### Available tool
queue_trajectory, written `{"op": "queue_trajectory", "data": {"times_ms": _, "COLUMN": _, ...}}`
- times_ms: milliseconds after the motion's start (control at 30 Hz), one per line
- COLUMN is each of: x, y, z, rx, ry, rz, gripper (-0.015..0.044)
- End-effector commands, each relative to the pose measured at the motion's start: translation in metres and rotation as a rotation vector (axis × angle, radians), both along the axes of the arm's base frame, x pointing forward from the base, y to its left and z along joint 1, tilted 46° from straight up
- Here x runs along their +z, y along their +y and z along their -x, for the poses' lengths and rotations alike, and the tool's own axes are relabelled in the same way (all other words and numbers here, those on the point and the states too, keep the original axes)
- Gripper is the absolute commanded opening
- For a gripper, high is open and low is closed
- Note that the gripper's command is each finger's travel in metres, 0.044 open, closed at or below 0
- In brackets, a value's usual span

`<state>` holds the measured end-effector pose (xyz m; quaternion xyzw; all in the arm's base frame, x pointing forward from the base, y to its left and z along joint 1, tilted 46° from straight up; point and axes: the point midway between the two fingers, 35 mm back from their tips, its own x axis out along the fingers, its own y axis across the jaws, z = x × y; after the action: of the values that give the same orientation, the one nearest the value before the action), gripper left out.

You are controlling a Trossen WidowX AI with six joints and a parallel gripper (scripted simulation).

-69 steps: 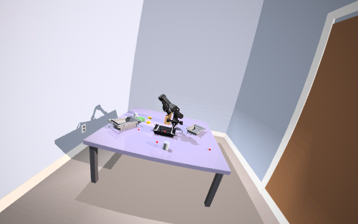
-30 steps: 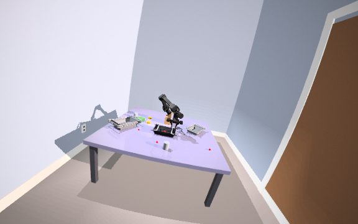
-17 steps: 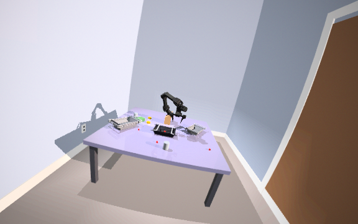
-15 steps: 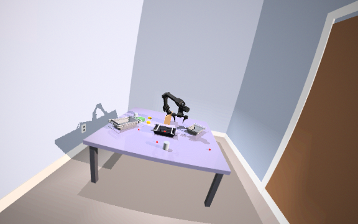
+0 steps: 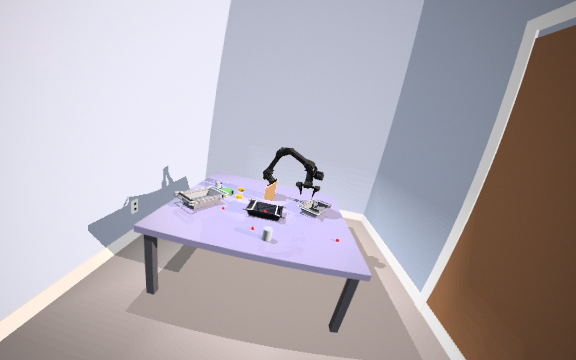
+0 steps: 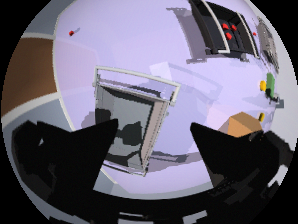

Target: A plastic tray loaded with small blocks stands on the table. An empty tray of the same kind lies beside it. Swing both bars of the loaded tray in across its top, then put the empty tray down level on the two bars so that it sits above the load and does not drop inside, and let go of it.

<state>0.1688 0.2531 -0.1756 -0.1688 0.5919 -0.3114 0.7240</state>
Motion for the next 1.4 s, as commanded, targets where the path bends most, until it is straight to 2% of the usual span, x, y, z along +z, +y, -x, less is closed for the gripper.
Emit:
{"op": "queue_trajectory", "data": {"times_ms": 0, "x": -0.035, "y": -0.007, "z": 0.061, "rx": -0.082, "ry": -0.058, "rz": 0.016, "gripper": 0.0440}}
{"op": "queue_trajectory", "data": {"times_ms": 100, "x": -0.054, "y": -0.017, "z": 0.097, "rx": -0.134, "ry": -0.106, "rz": 0.029, "gripper": 0.0440}}
{"op": "queue_trajectory", "data": {"times_ms": 167, "x": -0.059, "y": -0.021, "z": 0.107, "rx": -0.148, "ry": -0.121, "rz": 0.033, "gripper": 0.0440}}
{"op": "queue_trajectory", "data": {"times_ms": 500, "x": -0.064, "y": -0.025, "z": 0.106, "rx": -0.148, "ry": -0.120, "rz": 0.033, "gripper": 0.0440}}
{"op": "queue_trajectory", "data": {"times_ms": 933, "x": -0.117, "y": -0.077, "z": 0.097, "rx": -0.143, "ry": -0.107, "rz": 0.033, "gripper": 0.0440}}
{"op": "queue_trajectory", "data": {"times_ms": 1233, "x": -0.120, "y": -0.080, "z": 0.097, "rx": -0.143, "ry": -0.107, "rz": 0.033, "gripper": 0.0440}}
{"op": "queue_trajectory", "data": {"times_ms": 1367, "x": -0.120, "y": -0.080, "z": 0.097, "rx": -0.143, "ry": -0.107, "rz": 0.033, "gripper": 0.0381}}
